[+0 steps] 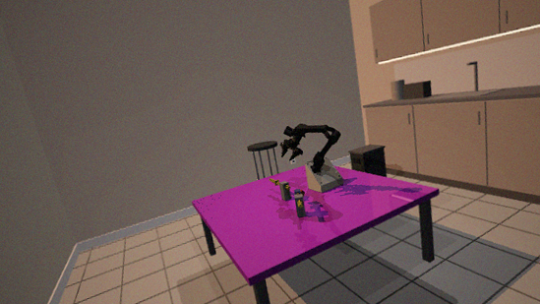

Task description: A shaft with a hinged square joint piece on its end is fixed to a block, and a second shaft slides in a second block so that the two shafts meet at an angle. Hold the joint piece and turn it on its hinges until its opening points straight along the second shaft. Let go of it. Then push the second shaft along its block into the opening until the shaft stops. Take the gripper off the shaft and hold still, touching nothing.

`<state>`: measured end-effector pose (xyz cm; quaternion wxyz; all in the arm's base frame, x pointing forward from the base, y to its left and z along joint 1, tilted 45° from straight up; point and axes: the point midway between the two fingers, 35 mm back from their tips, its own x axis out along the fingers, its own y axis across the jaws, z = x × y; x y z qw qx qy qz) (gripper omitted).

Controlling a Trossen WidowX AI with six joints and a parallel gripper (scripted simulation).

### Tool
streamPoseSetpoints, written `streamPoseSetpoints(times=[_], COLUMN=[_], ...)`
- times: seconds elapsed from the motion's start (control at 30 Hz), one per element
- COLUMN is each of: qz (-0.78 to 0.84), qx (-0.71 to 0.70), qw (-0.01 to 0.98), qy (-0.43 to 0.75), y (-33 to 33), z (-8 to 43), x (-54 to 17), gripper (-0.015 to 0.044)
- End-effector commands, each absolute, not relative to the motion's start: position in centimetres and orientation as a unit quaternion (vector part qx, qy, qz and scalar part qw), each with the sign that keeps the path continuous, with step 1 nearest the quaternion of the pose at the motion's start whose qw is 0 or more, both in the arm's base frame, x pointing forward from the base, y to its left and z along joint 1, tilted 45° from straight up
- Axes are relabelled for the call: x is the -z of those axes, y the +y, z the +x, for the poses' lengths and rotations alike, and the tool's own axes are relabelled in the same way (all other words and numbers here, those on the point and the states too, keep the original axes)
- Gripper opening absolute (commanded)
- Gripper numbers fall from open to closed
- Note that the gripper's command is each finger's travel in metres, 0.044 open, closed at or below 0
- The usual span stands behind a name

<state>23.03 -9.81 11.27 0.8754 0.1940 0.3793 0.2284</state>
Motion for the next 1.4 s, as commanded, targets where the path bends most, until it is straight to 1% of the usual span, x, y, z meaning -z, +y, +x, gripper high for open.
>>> streamPoseSetpoints(times=[0.0,0.03,0.13,0.43,0.9,1.07,1.37], qz=[0.194,0.194,0.205,0.251,0.251,0.247,0.225], qx=[-0.228,-0.228,-0.239,-0.287,-0.296,-0.297,-0.337], qw=[0.875,0.875,0.863,0.777,0.634,0.632,0.683], qy=[0.379,0.379,0.395,0.501,0.669,0.671,0.607], y=[-9.8,-9.8,-8.6,-1.5,7.6,7.9,8.6], z=[23.0,23.0,23.2,22.9,18.5,18.2,17.8], x=[-11.3,-11.3,-11.3,-11.3,-11.6,-11.5,-10.8], gripper=[0.0426,0.0440,0.0440,0.0440,0.0440,0.0440,0.0440])
